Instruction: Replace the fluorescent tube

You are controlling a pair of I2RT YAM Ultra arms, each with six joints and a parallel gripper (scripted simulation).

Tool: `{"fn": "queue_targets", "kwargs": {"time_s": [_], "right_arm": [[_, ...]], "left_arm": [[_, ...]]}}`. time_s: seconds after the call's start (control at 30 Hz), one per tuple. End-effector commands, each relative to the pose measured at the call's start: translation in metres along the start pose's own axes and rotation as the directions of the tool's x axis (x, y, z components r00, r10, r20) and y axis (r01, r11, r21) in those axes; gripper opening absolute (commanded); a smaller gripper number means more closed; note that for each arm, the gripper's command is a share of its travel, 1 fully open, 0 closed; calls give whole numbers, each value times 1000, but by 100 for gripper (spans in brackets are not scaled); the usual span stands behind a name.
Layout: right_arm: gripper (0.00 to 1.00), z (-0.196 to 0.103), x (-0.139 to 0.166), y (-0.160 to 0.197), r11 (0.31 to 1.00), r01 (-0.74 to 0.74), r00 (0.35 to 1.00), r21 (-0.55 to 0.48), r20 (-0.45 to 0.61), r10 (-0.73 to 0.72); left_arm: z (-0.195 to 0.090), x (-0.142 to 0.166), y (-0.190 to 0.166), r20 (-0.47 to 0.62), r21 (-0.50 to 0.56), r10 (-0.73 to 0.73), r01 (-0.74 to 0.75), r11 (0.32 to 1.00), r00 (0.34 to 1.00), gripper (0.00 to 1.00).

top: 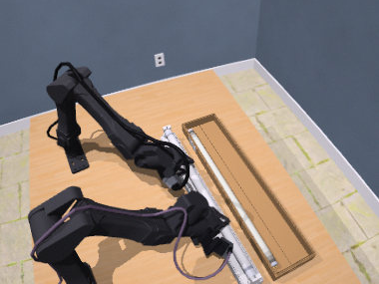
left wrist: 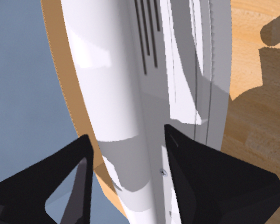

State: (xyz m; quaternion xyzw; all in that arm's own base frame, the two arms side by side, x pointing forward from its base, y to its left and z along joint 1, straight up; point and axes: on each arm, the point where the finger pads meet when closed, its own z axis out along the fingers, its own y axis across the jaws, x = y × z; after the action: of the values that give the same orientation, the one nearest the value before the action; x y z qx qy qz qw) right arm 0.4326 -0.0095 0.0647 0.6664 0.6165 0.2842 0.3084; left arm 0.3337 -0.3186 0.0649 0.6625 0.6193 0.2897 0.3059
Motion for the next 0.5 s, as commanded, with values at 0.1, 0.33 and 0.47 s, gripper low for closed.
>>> {"fn": "queue_targets", "kwargs": {"time_s": [0.1, 0.33, 0.47], "right_arm": [[49, -10, 1, 34, 996, 12, 1000, -89, 6, -12], [49, -10, 1, 13, 998, 16, 1000, -54, 6, -16], [49, -12, 2, 29, 997, 14, 1000, -77, 2, -14]], "left_arm": [[-12, -8, 18, 38, -36, -44, 46, 998, 998, 49], [-4, 3, -1, 1, -9, -13, 13, 1000, 1000, 49], [-8, -2, 8, 14, -12, -21, 22, 1000, 1000, 11]]}}
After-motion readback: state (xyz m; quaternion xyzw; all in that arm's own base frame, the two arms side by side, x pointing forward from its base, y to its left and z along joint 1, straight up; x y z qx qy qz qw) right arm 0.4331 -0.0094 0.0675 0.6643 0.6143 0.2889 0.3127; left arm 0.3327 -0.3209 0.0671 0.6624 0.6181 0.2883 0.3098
